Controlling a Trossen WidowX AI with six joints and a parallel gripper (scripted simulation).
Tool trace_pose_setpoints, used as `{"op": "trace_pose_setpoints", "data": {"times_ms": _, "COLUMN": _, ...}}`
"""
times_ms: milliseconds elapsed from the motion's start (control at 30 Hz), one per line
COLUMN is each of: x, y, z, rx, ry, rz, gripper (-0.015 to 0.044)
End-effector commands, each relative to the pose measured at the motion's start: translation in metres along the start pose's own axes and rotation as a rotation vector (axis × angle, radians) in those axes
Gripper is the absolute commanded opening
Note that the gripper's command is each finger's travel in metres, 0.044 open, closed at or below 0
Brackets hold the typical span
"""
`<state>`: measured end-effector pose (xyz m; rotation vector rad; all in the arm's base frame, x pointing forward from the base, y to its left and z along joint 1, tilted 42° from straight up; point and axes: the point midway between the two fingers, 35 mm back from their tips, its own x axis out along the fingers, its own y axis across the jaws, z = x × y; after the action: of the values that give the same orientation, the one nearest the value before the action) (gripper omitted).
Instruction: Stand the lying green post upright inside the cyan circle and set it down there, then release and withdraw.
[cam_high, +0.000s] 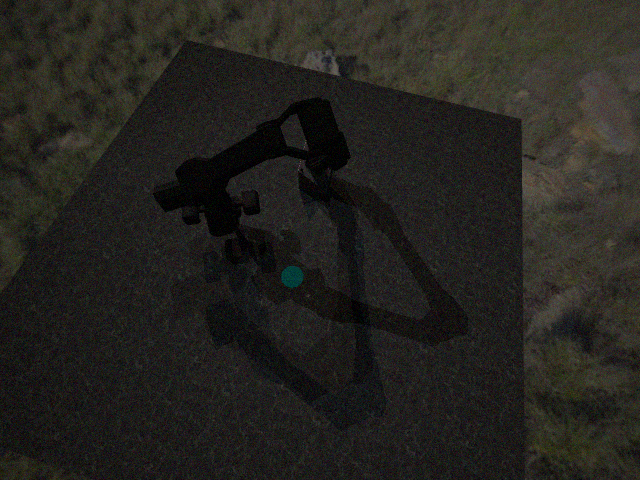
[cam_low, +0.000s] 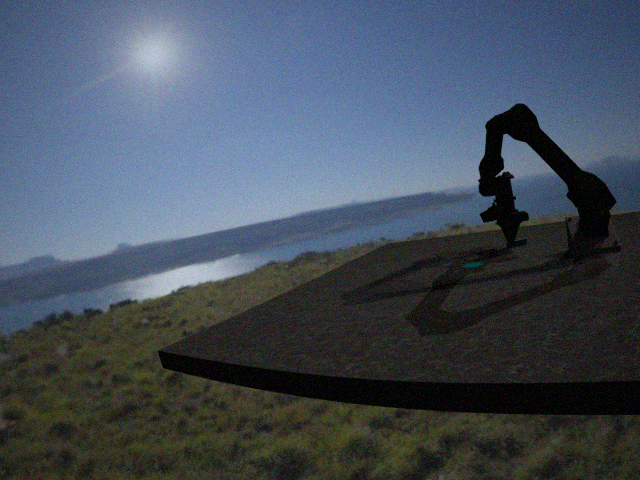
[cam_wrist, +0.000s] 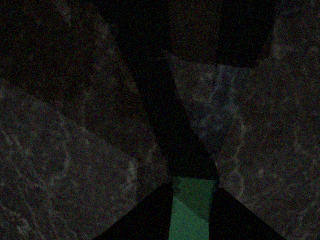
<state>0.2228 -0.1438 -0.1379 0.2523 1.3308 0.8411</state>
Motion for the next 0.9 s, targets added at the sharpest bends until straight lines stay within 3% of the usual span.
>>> {"op": "trace_pose_setpoints", "data": {"times_ms": 0, "x": -0.012, "y": -0.003, "z": 0.001, "rx": -0.003, "ry": -0.002, "rz": -0.007, "gripper": 0.0023}}
{"op": "trace_pose_setpoints", "data": {"times_ms": 867, "x": -0.094, "y": -0.004, "z": 0.001, "rx": -0.002, "ry": 0.000, "rz": -0.009, "gripper": 0.0023}}
